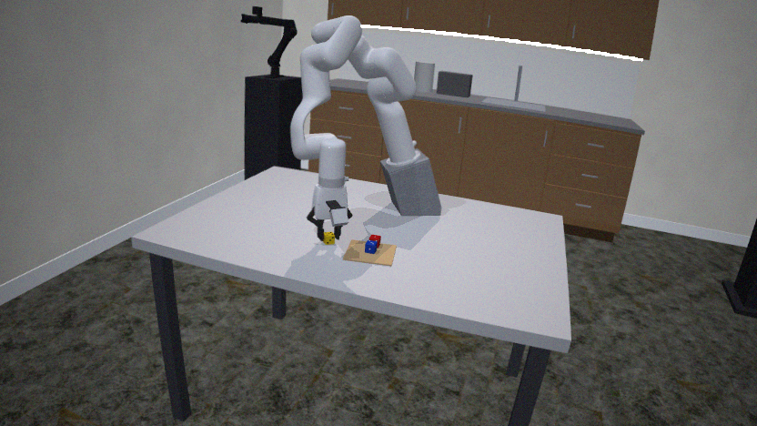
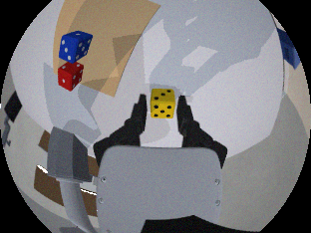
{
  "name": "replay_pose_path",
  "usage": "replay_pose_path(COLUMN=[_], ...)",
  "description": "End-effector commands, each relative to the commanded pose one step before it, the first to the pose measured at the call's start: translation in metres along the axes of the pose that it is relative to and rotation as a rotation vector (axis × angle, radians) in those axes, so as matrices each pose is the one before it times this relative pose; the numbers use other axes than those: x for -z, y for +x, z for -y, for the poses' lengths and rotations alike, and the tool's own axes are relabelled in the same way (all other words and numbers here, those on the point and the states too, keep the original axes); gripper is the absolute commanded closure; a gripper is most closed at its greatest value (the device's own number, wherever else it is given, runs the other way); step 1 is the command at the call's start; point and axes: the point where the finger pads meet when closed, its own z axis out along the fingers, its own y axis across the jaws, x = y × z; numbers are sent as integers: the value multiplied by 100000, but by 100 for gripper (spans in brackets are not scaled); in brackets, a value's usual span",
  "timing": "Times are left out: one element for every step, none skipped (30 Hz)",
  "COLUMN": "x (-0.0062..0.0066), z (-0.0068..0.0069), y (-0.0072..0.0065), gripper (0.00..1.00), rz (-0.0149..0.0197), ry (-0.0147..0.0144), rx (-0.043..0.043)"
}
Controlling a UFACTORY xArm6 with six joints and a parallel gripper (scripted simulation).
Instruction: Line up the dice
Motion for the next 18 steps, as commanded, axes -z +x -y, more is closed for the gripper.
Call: replay_pose_path(x=[-666, 0, 0, -105, -82, -59, -39, -22, -8, -1, 0, 0, 0, 0, 0, 0, 0, 0], z=[-135, 0, 0, 0, 0, 0, 0, 0, 0, 0, 0, 0, 0, 0, 0, 0, 0, 0], y=[104, 0, 0, 0, 0, 0, 0, 0, 0, 0, 0, 0, 0, 0, 0, 0, 0, 0], gripper=[53, 53, 53, 53, 53, 53, 53, 53, 53, 53, 53, 53, 53, 53, 53, 53, 53, 53], rz=[-276, 0, 0, 0, 0, 0, 0, 0, 0, 0, 0, 0, 0, 0, 0, 0, 0, 0], ry=[-445, 0, 0, 0, 0, 0, 0, 0, 0, 0, 0, 0, 0, 0, 0, 0, 0, 0], rx=[-40, 0, 0, 0, 0, 0, 0, 0, 0, 0, 0, 0, 0, 0, 0, 0, 0, 0])
